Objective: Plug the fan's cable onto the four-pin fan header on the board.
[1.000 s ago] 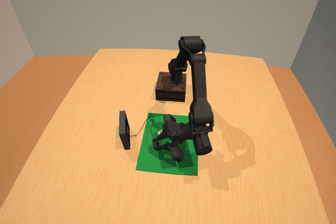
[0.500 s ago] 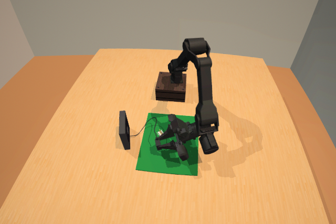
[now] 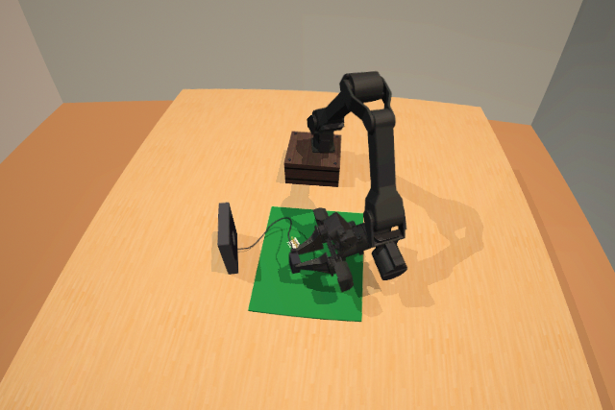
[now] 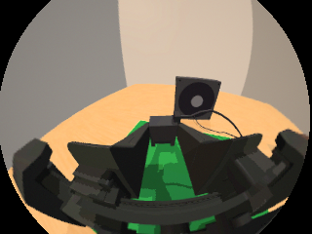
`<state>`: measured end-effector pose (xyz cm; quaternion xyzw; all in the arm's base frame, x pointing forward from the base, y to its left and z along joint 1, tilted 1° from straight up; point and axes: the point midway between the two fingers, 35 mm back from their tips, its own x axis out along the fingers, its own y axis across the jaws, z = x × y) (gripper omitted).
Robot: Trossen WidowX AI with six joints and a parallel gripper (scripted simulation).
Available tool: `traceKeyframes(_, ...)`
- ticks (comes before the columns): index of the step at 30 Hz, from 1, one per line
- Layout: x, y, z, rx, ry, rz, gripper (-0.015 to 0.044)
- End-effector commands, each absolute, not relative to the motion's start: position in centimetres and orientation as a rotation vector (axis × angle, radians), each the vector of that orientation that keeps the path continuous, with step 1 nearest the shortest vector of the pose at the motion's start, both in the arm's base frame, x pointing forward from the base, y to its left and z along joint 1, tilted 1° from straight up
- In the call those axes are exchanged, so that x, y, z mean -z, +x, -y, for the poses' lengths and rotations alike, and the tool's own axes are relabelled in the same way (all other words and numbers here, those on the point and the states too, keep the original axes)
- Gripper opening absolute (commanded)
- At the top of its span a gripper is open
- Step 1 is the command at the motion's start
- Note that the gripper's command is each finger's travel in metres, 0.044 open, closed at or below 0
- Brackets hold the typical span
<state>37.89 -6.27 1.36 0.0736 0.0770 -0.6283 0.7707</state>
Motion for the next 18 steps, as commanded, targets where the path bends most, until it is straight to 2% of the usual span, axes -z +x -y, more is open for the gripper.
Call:
traceKeyframes(1,-1.76,37.92,6.31,1.363,0.163,-0.168,0.0000)
traceKeyframes(18,-2.30,37.91,6.34,1.364,0.167,-0.168,0.0000)
